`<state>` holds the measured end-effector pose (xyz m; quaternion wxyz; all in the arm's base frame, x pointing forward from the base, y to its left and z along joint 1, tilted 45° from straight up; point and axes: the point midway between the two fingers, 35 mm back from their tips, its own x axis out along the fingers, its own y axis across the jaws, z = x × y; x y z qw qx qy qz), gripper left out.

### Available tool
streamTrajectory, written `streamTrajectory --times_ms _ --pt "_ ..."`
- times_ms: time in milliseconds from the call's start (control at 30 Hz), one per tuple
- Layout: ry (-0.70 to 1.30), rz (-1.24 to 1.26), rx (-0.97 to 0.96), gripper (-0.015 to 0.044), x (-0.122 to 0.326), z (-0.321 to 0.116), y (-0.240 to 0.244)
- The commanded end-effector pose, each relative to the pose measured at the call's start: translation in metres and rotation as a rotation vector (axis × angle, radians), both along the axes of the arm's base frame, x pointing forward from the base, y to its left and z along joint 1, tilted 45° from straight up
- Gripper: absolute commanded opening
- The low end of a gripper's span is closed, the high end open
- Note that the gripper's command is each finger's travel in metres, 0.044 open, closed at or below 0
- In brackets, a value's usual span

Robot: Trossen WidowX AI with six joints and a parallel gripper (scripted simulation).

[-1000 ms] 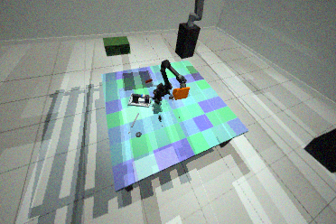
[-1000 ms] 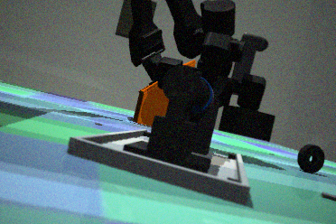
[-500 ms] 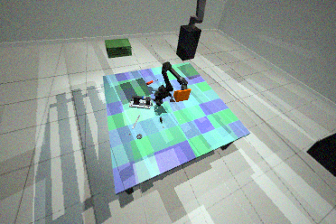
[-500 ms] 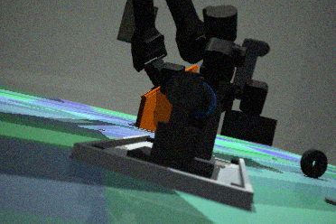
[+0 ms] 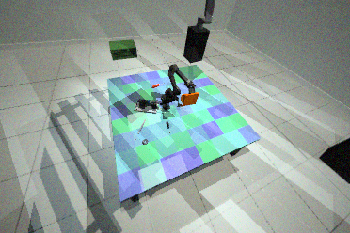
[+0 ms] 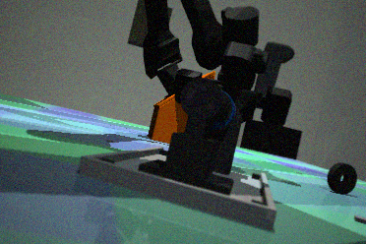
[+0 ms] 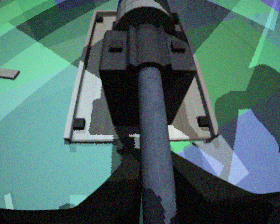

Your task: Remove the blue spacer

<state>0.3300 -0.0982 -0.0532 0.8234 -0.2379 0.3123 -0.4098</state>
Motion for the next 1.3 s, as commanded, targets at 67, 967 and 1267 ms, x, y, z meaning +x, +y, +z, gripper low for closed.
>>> streamTrajectory --times_ms 67,967,1267 --pt "-0.004 -0.004 -0.001 0.0 -0.0013 0.0002 0.0006" --pt "-0.004 -0.004 -0.001 0.0 -0.0037 -0.0006 0.002" --pt "-0.004 -0.004 -0.001 0.0 -0.0045 -0.0009 0.0025"
